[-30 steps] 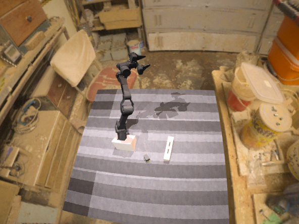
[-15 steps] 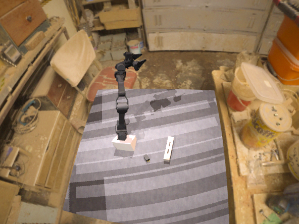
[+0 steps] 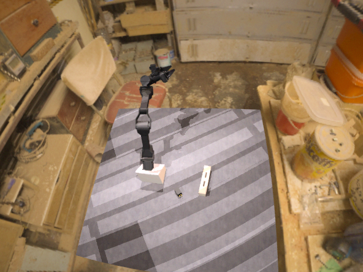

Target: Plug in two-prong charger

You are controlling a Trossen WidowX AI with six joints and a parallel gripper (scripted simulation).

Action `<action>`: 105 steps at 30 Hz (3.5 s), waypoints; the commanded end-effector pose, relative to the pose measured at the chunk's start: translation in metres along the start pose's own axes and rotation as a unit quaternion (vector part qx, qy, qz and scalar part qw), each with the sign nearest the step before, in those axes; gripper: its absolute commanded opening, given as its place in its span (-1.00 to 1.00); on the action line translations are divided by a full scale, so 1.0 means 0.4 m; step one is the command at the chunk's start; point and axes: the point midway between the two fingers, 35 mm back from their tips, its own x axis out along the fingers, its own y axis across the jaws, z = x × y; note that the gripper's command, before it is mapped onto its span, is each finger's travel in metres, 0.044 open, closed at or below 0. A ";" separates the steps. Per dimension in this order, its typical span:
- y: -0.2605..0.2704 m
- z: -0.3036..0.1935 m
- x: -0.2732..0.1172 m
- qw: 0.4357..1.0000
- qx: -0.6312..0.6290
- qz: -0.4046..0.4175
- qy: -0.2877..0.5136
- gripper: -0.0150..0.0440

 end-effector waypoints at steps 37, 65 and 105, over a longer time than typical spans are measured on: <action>0.205 -0.249 0.107 0.976 -0.203 0.048 -0.058 1.00; 0.123 -0.533 0.238 0.934 -0.353 0.051 0.031 1.00; -0.339 -1.047 0.298 0.837 -0.434 0.038 0.332 1.00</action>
